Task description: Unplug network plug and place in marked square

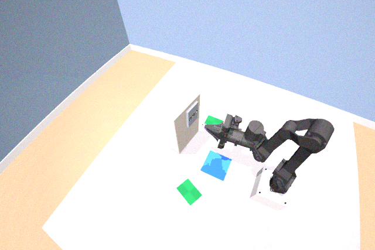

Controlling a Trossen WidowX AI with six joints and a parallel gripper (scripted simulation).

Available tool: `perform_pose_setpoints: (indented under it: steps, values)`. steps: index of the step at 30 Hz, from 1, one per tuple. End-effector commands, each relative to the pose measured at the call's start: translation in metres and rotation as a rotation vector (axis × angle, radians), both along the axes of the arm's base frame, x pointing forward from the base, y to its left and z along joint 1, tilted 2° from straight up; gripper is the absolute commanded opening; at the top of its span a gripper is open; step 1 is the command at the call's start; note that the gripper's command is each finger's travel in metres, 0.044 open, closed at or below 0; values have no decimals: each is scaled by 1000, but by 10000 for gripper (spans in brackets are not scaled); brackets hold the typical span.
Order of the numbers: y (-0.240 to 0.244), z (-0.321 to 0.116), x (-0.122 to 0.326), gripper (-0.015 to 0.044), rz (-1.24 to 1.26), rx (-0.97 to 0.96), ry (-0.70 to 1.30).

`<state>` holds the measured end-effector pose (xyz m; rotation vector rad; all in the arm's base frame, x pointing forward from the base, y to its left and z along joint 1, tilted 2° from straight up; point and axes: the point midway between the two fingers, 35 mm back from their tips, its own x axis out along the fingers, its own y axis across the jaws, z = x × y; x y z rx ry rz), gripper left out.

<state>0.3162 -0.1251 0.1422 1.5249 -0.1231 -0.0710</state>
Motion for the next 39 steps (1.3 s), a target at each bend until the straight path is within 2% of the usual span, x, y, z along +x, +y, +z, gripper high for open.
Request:
perform_pose_setpoints:
  steps: [1,39]
  values:
    - [2,1,-3,0,4,4,-4]
    - [12,50,-15,0,4,3,-4]
